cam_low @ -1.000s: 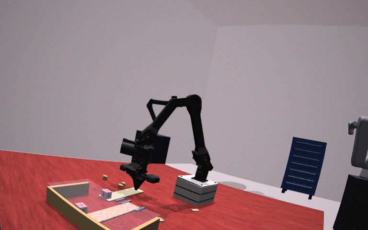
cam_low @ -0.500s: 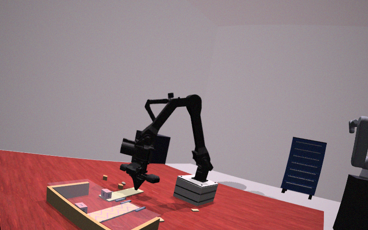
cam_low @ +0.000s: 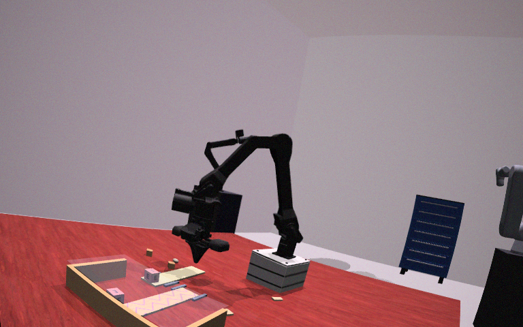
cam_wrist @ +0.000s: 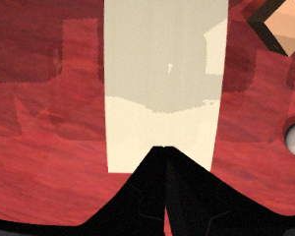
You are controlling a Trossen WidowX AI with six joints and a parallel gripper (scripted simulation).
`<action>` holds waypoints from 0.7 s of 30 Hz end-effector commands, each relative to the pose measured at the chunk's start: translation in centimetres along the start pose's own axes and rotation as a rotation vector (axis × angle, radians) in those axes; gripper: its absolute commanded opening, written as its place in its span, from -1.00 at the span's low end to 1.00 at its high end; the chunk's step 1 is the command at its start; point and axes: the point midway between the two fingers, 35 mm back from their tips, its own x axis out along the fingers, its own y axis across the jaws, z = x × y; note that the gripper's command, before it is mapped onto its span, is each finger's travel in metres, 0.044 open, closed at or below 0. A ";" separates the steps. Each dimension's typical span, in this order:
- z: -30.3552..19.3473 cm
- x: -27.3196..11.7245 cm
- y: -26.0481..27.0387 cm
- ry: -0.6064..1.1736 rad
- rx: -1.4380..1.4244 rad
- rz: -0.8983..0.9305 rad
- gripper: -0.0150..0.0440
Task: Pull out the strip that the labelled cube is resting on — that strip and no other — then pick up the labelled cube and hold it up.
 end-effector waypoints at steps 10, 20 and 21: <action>3.4 -1.4 -0.3 -0.002 0.090 -0.006 0.22; 6.9 -1.9 -0.3 -0.005 0.090 -0.005 1.00; 7.2 -1.9 -0.4 -0.005 0.090 -0.005 1.00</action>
